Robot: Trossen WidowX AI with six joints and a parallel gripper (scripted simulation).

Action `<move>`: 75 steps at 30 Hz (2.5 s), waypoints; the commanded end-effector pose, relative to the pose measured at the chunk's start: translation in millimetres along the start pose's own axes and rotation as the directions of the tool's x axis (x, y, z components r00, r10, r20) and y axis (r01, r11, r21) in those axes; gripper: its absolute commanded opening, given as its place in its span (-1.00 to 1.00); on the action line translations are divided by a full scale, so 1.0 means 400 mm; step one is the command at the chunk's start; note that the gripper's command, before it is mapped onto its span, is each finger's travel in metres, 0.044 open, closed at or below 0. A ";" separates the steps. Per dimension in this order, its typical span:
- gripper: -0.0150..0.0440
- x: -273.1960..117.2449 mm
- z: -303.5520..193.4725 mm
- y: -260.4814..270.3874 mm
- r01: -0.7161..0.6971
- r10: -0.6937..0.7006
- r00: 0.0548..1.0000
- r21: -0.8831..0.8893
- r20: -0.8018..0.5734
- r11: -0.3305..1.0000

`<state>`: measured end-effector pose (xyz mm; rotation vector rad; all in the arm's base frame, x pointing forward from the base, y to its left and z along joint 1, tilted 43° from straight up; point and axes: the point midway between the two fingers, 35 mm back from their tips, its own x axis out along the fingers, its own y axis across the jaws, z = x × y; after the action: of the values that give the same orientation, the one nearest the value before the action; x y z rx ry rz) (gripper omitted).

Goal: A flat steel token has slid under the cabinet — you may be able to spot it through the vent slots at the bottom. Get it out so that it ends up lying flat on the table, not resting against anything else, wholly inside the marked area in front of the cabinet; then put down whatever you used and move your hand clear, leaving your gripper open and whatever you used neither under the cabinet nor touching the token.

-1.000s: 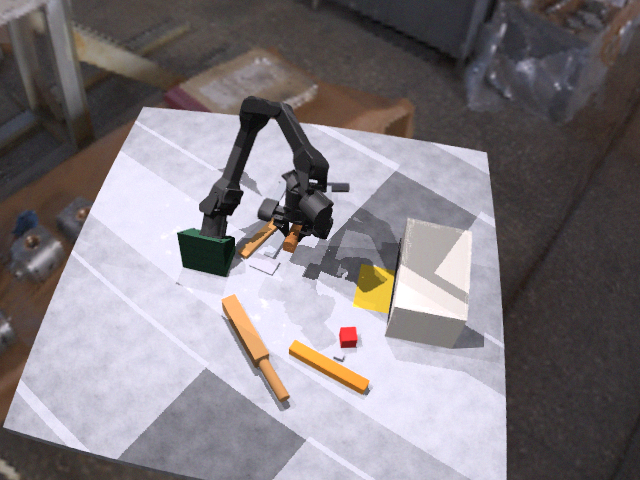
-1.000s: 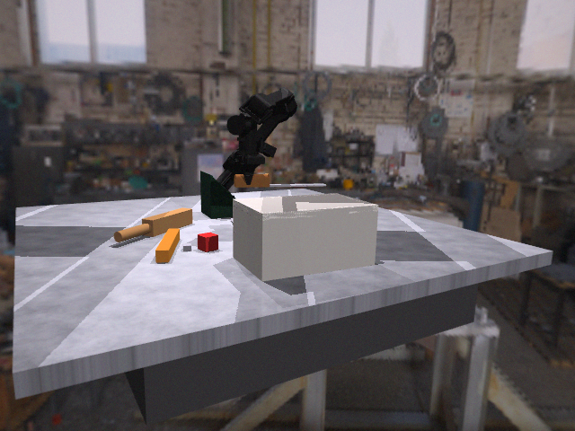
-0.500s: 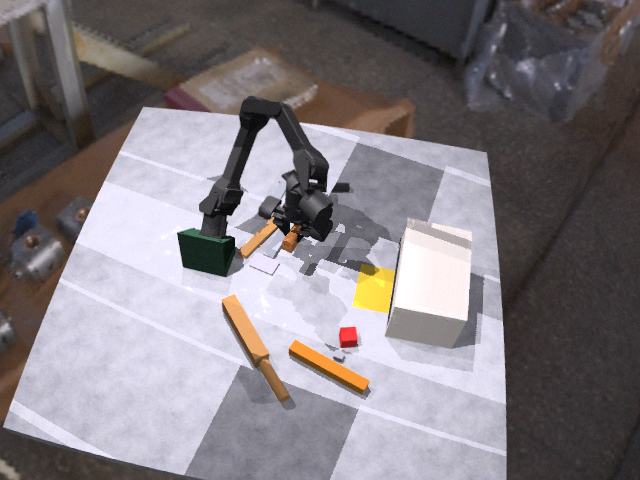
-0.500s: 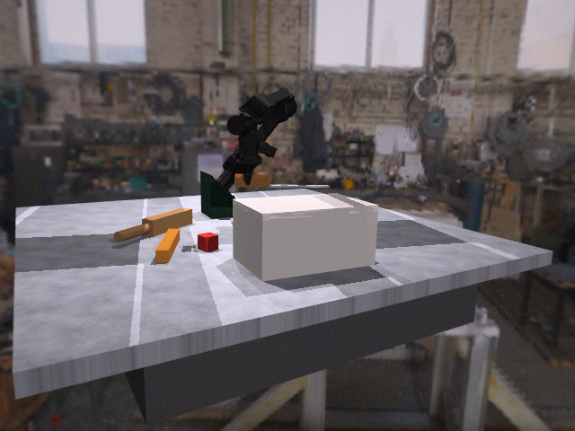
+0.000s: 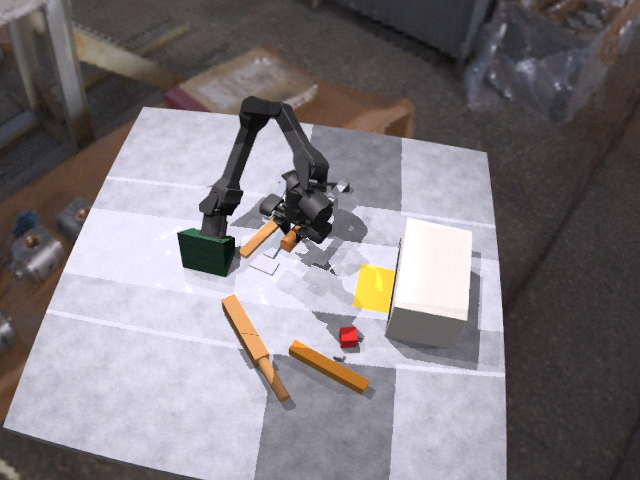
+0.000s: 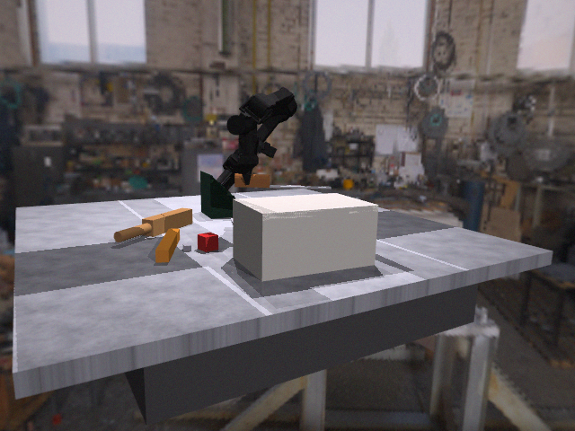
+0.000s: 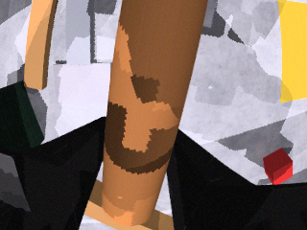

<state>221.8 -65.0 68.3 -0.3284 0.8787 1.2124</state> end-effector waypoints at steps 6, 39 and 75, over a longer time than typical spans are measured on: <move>-0.49 -0.004 0.000 0.000 0.005 -0.006 1.000 0.084 0.007 0.996; -0.49 -0.005 0.000 0.000 0.004 -0.007 1.000 0.338 0.007 0.941; -0.49 -0.005 0.000 0.000 0.001 -0.007 1.000 0.590 0.008 0.808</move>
<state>221.4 -64.9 68.5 0.1526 1.1901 0.8987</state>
